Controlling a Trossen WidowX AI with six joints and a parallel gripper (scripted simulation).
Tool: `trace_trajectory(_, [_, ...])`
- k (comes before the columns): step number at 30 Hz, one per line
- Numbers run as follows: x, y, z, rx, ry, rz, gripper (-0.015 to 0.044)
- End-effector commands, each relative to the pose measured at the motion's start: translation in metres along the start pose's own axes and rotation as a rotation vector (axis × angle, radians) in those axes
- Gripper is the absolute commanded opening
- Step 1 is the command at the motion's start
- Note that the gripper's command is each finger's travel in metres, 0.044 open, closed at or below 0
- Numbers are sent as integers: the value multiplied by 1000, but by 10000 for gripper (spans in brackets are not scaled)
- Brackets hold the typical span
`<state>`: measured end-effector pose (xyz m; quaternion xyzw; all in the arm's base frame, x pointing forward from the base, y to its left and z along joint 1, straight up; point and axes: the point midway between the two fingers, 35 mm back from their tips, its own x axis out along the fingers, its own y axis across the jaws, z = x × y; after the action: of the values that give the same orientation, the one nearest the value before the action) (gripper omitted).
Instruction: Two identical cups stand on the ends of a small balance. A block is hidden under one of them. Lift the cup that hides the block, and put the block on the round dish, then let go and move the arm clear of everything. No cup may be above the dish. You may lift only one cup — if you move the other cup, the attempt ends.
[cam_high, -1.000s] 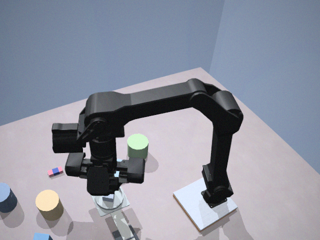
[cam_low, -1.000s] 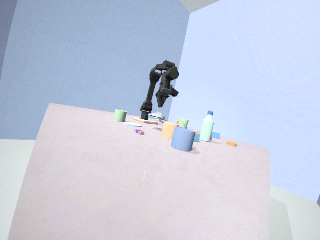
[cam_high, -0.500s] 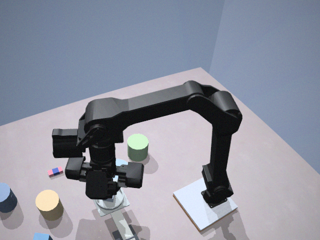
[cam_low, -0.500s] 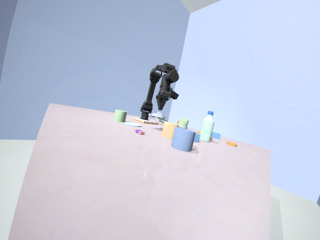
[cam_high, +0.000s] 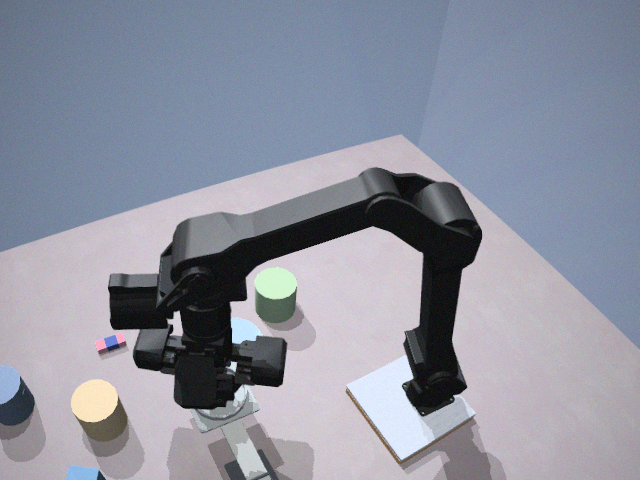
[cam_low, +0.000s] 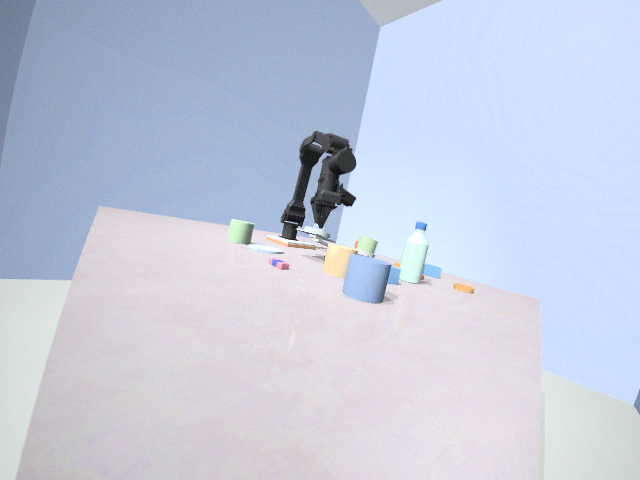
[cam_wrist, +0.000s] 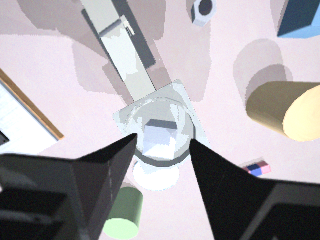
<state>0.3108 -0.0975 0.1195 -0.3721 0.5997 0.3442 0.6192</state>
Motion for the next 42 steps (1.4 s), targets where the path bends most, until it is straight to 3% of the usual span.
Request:
trace_trajectory(1, [9,3,-1,5,2,10,260])
trace_trajectory(5, [13,3,-1,5,2,10,260])
trace_trajectory(8, [13,3,-1,5,2,10,181])
trace_trajectory(18, [13,3,-1,5,2,10,115])
trace_trajectory(23, [2,1,0,5,2,10,0])
trace_trajectory(42, [-79,1,0,5,2,11,0])
